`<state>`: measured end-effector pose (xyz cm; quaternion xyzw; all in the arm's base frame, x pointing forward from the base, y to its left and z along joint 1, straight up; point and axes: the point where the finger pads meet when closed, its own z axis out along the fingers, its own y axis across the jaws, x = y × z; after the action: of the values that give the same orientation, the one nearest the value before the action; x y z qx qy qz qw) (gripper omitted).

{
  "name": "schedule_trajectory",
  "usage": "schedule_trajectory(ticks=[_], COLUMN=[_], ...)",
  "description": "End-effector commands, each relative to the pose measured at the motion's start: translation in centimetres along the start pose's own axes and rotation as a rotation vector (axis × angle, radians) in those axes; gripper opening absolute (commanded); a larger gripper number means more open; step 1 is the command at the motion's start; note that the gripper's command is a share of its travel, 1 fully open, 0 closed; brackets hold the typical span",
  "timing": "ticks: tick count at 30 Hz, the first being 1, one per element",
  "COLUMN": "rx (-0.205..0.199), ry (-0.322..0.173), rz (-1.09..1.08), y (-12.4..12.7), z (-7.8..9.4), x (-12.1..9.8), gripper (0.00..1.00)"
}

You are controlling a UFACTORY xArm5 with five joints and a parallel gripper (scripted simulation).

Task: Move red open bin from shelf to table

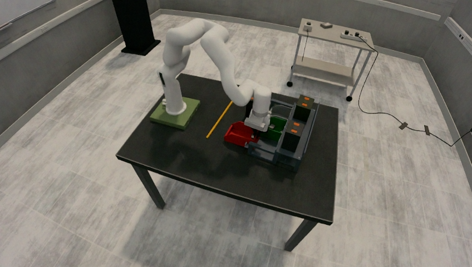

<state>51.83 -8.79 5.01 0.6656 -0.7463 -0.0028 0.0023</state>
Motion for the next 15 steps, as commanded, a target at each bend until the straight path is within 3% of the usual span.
schedule_trajectory(ticks=[1, 15], rx=[0.005, 0.005], ry=[0.000, 0.000], rz=[0.000, 0.000], y=[-0.15, -0.16], z=[-0.18, -0.18], x=[0.01, 0.01], gripper=[0.08, 0.07])
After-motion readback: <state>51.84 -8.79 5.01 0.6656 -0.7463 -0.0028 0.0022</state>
